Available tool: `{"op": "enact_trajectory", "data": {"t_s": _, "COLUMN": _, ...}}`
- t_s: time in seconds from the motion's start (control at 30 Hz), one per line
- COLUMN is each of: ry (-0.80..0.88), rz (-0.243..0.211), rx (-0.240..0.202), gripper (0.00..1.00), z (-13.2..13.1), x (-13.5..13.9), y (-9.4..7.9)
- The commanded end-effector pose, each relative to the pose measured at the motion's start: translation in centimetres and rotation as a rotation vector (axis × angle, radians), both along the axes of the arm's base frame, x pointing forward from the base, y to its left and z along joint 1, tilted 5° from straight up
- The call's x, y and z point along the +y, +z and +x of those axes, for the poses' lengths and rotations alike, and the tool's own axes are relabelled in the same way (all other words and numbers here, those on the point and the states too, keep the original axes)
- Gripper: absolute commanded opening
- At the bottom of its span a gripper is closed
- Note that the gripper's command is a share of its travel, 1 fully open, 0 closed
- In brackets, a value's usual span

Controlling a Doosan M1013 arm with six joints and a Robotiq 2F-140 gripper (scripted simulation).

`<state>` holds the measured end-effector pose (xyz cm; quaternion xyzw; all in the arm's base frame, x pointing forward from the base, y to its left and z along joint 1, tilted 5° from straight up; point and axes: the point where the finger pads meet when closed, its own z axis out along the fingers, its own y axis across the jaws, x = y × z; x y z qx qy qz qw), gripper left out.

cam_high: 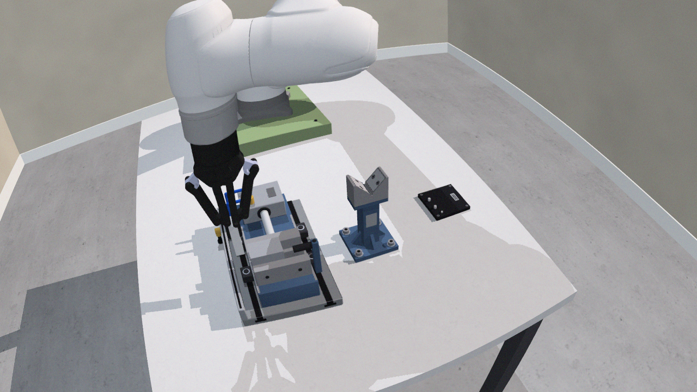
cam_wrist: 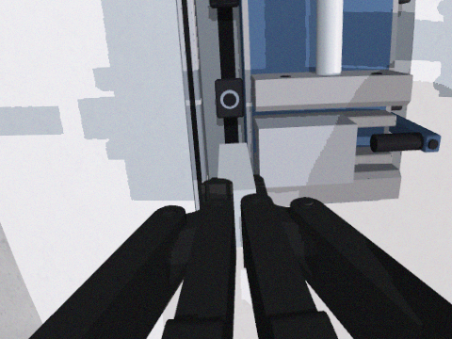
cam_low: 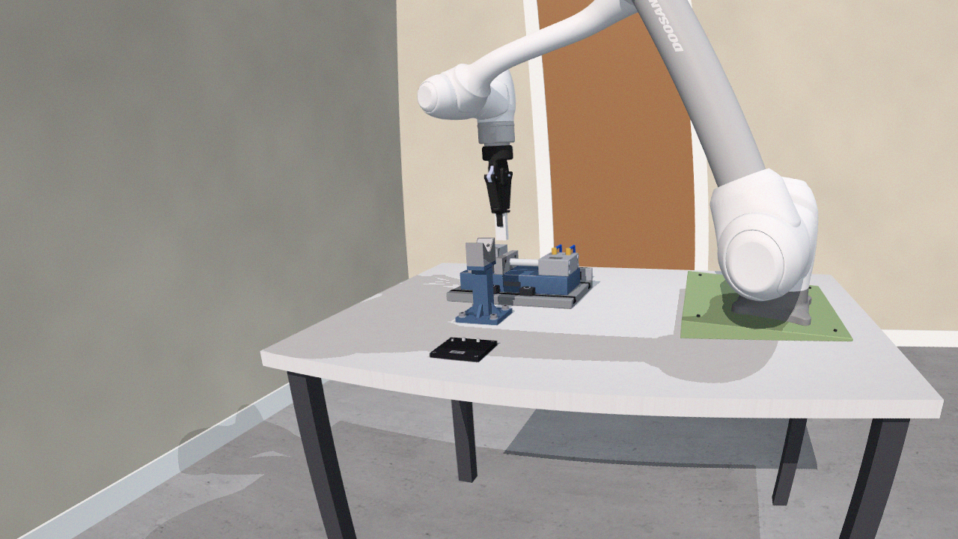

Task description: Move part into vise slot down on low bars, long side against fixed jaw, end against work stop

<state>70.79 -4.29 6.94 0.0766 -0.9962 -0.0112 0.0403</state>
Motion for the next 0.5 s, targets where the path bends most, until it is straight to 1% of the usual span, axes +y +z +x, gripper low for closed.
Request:
{"op": "enact_trajectory", "data": {"t_s": 0.0, "ry": 0.0, "rz": 0.0, "rx": 0.0, "gripper": 0.0, "z": -0.01, "x": 0.01, "y": -0.19}}
{"op": "enact_trajectory", "data": {"t_s": 0.47, "ry": 0.0, "rz": 0.0, "rx": 0.0, "gripper": 0.0, "z": -0.02, "x": 0.01, "y": -0.43}}
